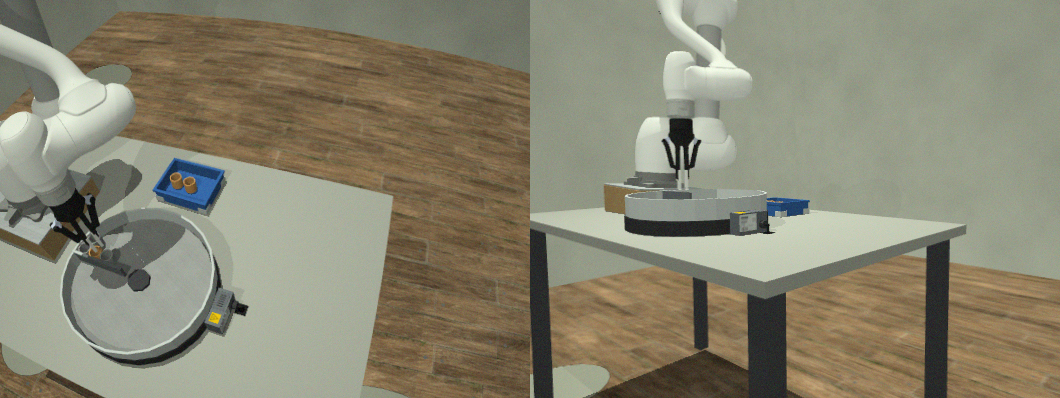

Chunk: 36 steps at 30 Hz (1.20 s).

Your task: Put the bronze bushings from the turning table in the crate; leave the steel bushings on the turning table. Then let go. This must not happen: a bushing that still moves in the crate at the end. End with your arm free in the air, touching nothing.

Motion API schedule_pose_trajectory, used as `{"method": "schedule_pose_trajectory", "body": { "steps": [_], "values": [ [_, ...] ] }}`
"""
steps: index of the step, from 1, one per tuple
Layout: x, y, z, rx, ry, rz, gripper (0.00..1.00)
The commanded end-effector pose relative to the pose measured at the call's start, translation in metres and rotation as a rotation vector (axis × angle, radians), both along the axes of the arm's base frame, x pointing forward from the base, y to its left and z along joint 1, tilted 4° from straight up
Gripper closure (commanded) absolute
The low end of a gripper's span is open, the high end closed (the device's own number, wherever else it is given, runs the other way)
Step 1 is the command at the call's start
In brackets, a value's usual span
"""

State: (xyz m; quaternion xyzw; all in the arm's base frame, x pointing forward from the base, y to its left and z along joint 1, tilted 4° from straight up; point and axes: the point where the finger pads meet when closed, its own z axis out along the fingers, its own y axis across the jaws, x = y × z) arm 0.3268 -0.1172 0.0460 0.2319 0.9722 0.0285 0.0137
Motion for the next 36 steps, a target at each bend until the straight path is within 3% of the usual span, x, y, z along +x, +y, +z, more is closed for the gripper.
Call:
{"method": "schedule_pose_trajectory", "body": {
  "steps": [1,36],
  "values": [
    [0.0028,0.0002,0.0004,0.002,-0.003,0.001,0.9],
    [0.0028,0.0008,-0.0073,0.002,-0.003,0.001,0.9]
  ]
}}
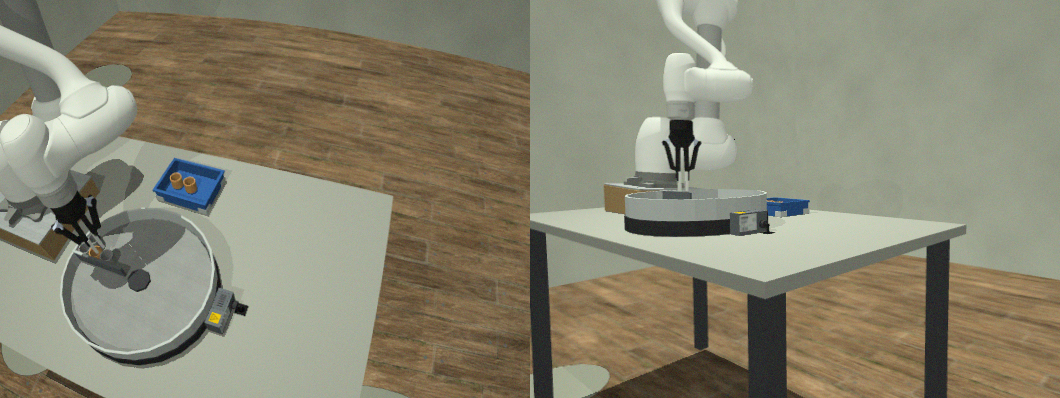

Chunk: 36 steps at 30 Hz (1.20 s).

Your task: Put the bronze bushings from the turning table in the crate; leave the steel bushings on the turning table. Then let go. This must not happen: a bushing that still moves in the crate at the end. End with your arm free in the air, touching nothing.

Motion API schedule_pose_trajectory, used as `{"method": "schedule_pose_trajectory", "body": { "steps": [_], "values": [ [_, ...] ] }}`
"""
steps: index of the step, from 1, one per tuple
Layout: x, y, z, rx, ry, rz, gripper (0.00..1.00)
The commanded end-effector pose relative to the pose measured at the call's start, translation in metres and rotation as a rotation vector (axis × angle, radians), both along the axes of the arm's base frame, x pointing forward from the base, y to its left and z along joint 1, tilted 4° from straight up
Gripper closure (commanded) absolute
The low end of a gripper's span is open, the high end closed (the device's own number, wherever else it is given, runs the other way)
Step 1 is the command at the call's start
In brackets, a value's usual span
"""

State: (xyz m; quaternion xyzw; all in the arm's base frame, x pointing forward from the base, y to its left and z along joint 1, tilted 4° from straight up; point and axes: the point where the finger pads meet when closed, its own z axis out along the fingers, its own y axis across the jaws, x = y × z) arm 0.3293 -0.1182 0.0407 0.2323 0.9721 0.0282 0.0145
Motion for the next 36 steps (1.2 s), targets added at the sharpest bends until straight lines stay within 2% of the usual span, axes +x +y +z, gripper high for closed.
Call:
{"method": "schedule_pose_trajectory", "body": {
  "steps": [1,36],
  "values": [
    [0.0002,0.0018,-0.002,0.003,-0.002,0.002,0.9],
    [-0.0024,0.0032,-0.0043,0.003,-0.002,0.002,0.9]
  ]
}}
